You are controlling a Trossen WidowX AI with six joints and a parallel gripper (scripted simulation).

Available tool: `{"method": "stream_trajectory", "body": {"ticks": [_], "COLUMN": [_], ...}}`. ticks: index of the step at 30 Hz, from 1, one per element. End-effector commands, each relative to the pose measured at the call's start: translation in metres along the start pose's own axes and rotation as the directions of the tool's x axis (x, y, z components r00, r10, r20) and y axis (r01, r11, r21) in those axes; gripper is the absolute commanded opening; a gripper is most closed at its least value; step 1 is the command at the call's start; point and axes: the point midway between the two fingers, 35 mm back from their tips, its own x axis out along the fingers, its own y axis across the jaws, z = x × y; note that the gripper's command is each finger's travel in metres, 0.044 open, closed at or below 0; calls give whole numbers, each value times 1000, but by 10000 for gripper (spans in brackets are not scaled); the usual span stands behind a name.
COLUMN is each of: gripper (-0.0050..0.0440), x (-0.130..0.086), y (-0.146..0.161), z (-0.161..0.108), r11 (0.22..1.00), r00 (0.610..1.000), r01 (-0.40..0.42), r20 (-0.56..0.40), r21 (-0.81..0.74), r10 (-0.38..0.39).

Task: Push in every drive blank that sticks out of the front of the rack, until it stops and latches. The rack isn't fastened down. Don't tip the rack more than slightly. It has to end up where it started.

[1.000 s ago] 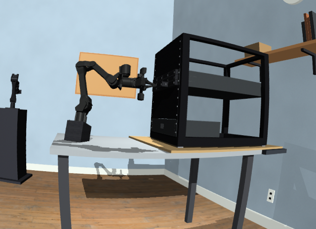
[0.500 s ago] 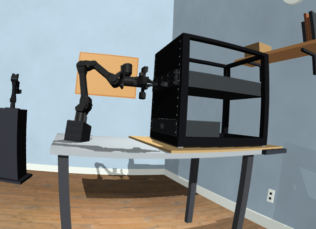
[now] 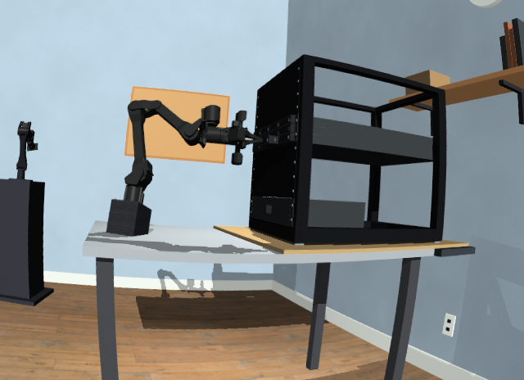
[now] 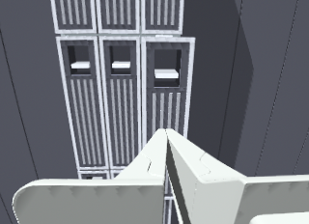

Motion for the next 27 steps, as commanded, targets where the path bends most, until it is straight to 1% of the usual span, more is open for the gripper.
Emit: {"method": "stream_trajectory", "body": {"ticks": [1, 12, 18, 27], "gripper": [-50, -50, -50, -50], "x": [8, 9, 18, 19], "y": [8, 8, 10, 10], "z": [-3, -3, -3, -3], "r11": [1000, 1000, 1000, 1000], "r00": [1000, 1000, 1000, 1000], "r01": [-19, -19, -19, -19], "r20": [-7, -7, -7, -7], "r21": [-9, -9, -9, -9], "r10": [19, 19, 19, 19]}}
